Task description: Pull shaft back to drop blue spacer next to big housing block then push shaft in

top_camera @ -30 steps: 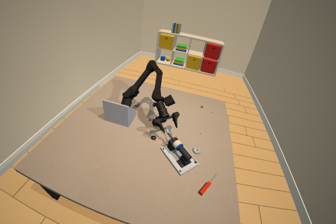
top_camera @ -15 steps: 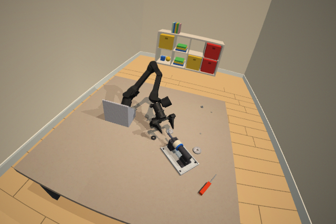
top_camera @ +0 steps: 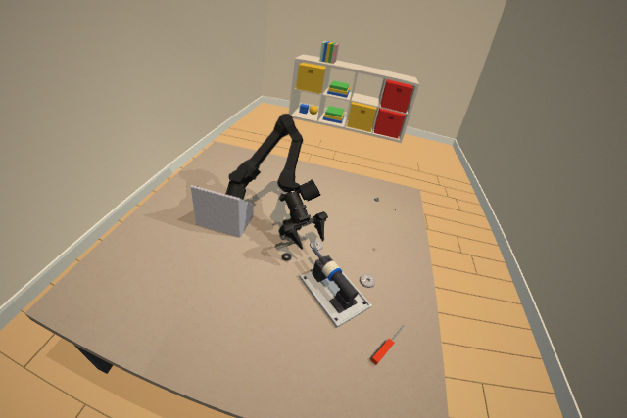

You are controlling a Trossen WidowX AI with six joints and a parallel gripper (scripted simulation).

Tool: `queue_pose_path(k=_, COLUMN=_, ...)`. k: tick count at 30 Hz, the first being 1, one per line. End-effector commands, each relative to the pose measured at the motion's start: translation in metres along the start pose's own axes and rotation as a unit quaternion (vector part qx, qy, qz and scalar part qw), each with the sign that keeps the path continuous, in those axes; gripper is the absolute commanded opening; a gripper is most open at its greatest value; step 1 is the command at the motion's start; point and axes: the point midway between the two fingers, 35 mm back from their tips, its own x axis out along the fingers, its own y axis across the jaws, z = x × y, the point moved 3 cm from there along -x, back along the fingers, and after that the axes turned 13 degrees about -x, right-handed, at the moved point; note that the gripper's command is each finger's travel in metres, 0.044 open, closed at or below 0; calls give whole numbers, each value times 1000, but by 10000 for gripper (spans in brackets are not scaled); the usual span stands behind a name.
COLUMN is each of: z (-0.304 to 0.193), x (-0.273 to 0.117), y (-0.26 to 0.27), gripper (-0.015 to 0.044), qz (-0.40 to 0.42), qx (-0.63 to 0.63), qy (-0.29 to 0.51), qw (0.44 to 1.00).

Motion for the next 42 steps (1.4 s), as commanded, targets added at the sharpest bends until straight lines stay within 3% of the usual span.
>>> queue_pose_path(k=1, z=1, x=0, y=0, gripper=440, qz=-2, qx=-2, qy=-2, qw=1000)
queue_pose_path(k=27, z=-1, x=3, y=0, gripper=440, qz=-2, qx=-2, qy=-2, qw=1000)
queue_pose_path(k=42, z=-2, x=25, y=-2, gripper=440, qz=-2, qx=-2, qy=-1, qw=1000)
